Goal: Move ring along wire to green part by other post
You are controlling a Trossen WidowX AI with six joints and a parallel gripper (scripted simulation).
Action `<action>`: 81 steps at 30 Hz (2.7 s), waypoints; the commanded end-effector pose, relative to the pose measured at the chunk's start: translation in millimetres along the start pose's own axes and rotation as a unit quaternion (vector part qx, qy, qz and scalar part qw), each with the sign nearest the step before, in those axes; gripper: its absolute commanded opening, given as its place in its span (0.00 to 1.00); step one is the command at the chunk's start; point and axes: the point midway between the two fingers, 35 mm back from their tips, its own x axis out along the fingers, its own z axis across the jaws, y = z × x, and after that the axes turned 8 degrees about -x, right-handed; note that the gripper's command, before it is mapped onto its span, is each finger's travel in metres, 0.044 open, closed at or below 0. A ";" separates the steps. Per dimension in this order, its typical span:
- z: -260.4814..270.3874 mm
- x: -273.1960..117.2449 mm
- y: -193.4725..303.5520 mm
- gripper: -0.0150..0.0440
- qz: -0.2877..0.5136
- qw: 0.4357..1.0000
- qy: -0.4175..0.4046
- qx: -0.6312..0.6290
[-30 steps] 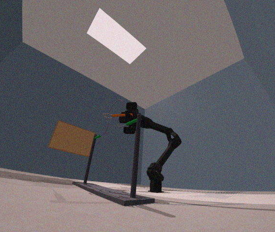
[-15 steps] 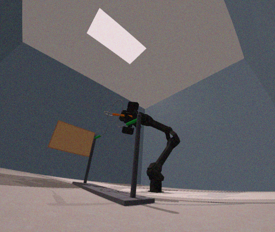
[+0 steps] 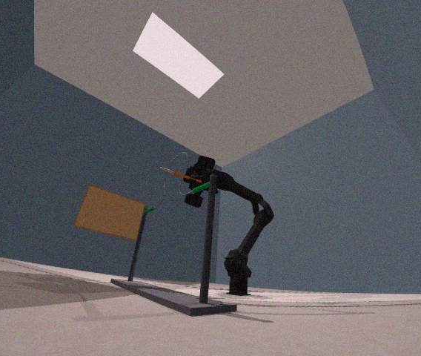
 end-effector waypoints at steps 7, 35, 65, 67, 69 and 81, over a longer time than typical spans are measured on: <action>-5.9 1.1 -0.3 0.00 -0.001 0.997 0.042 -0.058; -21.3 0.0 -2.5 0.00 -0.009 0.964 0.152 -0.216; -35.2 -4.8 -9.8 0.00 -0.016 0.891 0.260 -0.372; -36.0 -5.2 -10.5 0.00 -0.017 0.885 0.267 -0.382; -36.8 -5.7 -11.1 0.00 -0.017 0.878 0.274 -0.392; -40.9 -8.6 -15.4 0.00 -0.020 0.836 0.313 -0.450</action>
